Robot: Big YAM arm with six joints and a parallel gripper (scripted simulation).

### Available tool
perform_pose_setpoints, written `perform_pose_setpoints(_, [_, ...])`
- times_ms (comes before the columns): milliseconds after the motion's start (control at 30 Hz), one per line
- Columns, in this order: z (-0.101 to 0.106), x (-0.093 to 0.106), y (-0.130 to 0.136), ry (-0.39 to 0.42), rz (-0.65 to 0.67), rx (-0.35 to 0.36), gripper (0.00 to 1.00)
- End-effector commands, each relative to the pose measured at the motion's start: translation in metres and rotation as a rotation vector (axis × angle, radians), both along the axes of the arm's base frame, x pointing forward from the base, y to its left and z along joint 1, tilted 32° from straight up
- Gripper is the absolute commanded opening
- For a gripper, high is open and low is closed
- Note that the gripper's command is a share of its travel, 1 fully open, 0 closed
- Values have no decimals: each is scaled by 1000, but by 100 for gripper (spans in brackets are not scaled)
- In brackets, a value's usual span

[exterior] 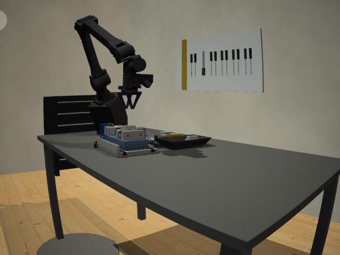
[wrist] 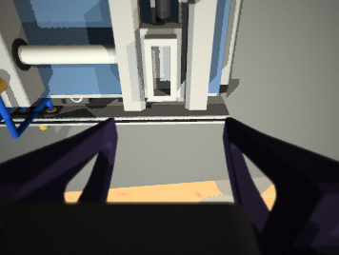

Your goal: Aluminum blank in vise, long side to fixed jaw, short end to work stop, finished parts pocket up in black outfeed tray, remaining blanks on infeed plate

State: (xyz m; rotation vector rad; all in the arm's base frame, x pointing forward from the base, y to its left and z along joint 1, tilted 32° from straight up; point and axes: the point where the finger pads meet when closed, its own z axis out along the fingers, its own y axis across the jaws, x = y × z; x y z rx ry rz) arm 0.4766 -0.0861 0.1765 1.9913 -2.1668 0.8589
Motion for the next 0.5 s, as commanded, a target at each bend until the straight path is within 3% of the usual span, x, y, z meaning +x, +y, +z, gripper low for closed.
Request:
perform_pose_setpoints(0, [-19,-5,-8,35,-20,2,64])
perform_pose_setpoints(467, [-32,1,-15,32,-11,1,64])
